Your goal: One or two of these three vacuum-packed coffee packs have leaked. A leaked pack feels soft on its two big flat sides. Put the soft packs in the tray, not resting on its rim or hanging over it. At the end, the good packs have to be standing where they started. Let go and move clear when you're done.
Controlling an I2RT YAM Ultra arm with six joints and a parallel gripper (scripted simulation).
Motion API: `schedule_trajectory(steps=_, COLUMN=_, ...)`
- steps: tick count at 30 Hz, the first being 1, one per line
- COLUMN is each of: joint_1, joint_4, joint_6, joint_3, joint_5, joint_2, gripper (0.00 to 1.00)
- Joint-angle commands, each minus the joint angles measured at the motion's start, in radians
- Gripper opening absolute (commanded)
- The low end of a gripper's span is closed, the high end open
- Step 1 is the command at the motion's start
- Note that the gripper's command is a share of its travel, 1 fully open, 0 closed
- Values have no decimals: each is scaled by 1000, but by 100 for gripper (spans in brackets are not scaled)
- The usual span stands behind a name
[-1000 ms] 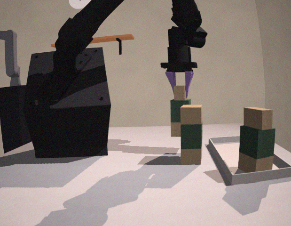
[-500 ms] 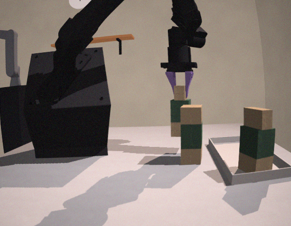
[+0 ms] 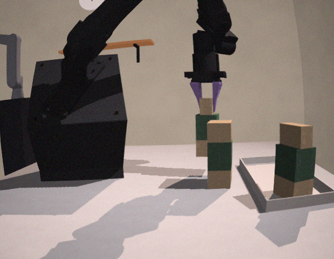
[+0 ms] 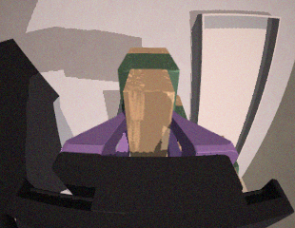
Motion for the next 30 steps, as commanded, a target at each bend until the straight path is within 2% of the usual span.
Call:
schedule_trajectory(steps=1, joint_1=24, joint_4=-22, joint_6=-10, joint_3=37, joint_5=-9, joint_2=-3, gripper=26)
schedule_trajectory(steps=8, joint_1=-10, joint_4=-36, joint_6=-30, joint_3=78, joint_5=2, joint_2=24, gripper=26)
schedule_trajectory(steps=13, joint_1=-18, joint_4=-62, joint_6=-63, joint_3=154, joint_5=12, joint_2=48, gripper=26)
schedule_trajectory(steps=18, joint_1=-60, joint_4=-100, joint_6=-104, joint_3=262, joint_5=18, joint_2=86, gripper=26)
schedule_trajectory(steps=20, joint_1=-60, joint_4=-100, joint_6=-104, joint_3=262, joint_5=18, joint_2=86, gripper=26)
schedule_trajectory(steps=30, joint_1=-96, joint_4=-208, joint_6=-180, joint_3=536, joint_5=26, joint_2=195, gripper=26)
